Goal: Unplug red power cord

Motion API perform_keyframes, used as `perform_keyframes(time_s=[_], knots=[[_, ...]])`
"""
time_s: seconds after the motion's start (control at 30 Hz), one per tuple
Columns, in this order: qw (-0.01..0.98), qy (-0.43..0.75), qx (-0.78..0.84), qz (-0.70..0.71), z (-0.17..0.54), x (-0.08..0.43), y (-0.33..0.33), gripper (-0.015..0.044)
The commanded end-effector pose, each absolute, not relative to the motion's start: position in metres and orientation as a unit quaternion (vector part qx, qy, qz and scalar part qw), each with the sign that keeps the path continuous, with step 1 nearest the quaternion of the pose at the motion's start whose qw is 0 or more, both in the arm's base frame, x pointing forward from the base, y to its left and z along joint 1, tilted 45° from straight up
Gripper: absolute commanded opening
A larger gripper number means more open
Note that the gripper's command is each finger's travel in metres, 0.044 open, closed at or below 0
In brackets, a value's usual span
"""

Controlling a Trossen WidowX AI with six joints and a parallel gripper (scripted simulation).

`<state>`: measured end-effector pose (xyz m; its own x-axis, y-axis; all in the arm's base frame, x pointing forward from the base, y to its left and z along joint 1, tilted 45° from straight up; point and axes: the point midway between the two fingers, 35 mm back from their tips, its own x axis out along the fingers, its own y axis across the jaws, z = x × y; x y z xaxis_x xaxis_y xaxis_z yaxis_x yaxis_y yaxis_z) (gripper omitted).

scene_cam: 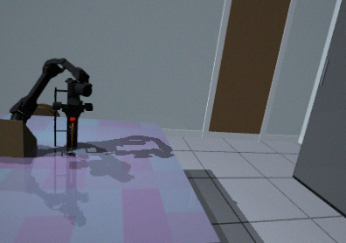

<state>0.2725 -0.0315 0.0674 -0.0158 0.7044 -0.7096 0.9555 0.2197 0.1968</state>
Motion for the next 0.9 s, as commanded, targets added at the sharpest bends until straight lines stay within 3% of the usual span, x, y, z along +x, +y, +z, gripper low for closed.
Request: perform_keyframes(time_s=[0.0,0.87], knots=[[0.363,0.691,0.601,-0.172,0.071,0.273,-0.035,0.016],[0.363,0.692,0.601,-0.172,0.094,0.263,-0.015,0.016]])
